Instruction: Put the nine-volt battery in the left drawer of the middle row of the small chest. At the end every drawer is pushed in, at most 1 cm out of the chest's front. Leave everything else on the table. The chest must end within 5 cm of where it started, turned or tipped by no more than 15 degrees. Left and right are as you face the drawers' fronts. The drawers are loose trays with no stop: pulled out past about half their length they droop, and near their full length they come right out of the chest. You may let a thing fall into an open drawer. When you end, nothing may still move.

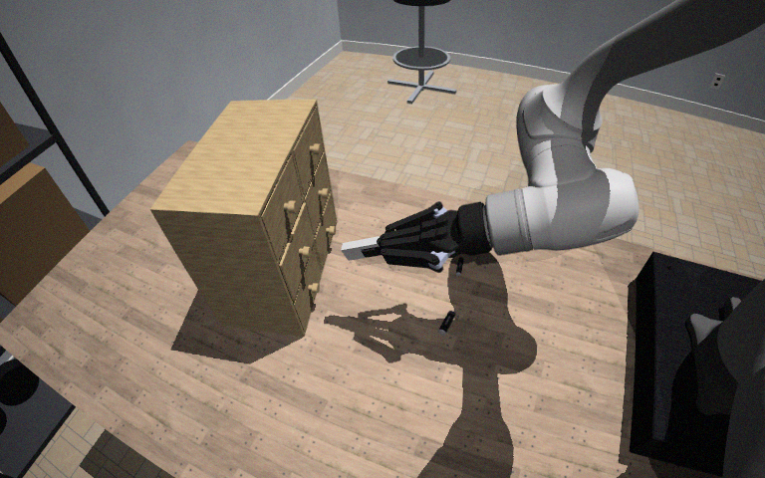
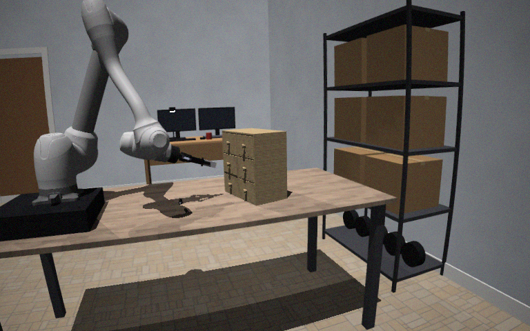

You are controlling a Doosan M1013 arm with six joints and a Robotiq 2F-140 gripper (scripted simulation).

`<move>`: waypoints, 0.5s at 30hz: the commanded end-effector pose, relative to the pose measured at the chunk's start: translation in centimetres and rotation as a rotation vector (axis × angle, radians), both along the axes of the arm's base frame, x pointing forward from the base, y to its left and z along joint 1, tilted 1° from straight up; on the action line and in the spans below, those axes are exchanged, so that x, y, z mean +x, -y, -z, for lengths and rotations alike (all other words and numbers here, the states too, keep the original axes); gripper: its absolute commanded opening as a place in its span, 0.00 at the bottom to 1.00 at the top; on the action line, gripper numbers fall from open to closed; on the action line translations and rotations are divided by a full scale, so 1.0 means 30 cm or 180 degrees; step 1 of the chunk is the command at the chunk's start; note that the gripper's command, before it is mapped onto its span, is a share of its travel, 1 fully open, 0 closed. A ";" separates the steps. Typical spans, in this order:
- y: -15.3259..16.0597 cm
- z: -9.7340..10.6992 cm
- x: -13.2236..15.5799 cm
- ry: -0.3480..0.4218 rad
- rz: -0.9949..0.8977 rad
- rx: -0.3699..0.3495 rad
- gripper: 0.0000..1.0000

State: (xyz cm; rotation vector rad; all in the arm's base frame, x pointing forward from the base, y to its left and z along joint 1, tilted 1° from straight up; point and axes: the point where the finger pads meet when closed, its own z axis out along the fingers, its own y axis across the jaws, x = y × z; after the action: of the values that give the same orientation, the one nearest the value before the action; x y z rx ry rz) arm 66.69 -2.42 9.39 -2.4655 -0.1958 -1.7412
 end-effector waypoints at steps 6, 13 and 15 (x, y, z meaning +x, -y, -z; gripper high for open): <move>0.022 -0.055 -0.120 0.0017 -0.0005 -0.0001 0.00; 0.023 -0.057 -0.126 0.0017 -0.0005 -0.0001 0.00; 0.023 -0.057 -0.126 0.0015 -0.0005 -0.0002 0.00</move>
State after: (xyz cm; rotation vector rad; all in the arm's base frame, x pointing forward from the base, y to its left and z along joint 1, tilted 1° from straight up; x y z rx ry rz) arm 63.15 -3.10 10.86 -2.4668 -0.2055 -1.7461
